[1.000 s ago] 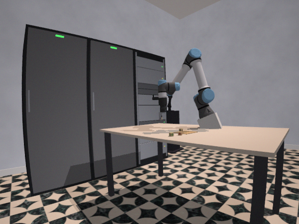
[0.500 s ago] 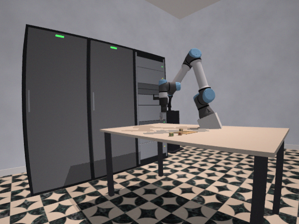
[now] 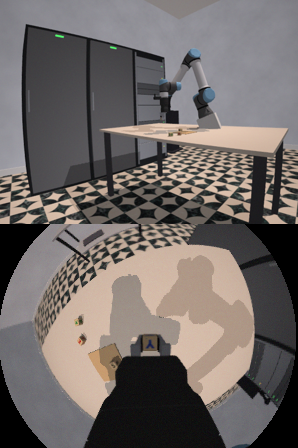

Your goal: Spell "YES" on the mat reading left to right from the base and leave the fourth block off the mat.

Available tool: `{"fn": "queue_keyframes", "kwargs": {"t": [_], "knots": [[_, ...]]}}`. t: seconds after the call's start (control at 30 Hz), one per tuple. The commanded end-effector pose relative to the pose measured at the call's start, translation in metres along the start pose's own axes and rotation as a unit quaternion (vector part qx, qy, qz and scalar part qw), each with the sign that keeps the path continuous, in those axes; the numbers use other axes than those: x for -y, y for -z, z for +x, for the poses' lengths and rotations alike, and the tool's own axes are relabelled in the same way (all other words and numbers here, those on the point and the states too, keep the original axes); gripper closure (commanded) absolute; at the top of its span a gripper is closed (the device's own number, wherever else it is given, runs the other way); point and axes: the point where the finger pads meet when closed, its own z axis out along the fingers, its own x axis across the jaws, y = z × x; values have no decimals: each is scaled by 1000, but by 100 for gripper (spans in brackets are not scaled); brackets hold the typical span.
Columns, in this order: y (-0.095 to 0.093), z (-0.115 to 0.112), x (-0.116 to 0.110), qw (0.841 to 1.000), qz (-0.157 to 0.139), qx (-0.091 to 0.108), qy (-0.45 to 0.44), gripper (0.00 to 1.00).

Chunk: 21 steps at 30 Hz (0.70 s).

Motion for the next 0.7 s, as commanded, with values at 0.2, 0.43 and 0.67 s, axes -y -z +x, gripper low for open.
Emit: {"fn": "queue_keyframes", "kwargs": {"t": [0.2, 0.43, 0.67], "knots": [[-2, -24, -6, 991, -3, 1, 135, 51], [-2, -37, -9, 979, -3, 2, 206, 51], [-2, -50, -13, 960, -3, 3, 279, 51]]}}
